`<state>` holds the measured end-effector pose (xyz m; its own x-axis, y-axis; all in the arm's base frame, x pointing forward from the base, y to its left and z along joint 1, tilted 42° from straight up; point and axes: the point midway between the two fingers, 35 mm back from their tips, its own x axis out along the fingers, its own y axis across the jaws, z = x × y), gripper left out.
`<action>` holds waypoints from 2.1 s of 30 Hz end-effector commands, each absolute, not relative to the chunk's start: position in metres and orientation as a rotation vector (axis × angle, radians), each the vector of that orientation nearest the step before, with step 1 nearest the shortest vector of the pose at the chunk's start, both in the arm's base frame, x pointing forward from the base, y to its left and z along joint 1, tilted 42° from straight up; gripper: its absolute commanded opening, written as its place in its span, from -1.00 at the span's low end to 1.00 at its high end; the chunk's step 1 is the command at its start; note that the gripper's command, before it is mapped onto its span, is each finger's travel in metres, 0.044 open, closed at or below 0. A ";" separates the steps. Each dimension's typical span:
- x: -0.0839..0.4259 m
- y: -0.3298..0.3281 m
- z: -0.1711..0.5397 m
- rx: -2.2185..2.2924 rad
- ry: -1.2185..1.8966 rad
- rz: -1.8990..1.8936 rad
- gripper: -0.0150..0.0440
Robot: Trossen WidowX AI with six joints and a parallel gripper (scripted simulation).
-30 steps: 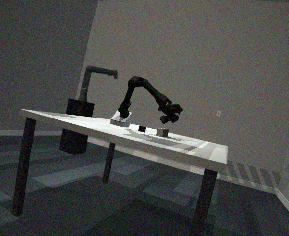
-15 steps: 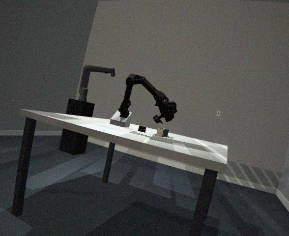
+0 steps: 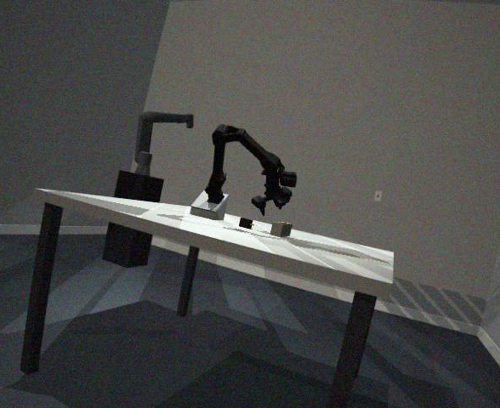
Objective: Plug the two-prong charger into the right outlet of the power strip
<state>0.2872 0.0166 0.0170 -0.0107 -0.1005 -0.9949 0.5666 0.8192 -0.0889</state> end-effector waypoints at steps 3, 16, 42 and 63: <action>0.261 -0.001 0.023 0.191 1.505 -0.614 1.00; 0.216 -0.036 0.044 -0.247 1.488 -0.718 1.00; 0.206 -0.057 0.039 -0.368 1.474 -0.737 1.00; 0.207 -0.079 0.013 -0.369 1.473 -0.738 1.00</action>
<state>0.2097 -0.0750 0.0188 -0.0546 -0.6422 -0.7646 0.2330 0.7364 -0.6351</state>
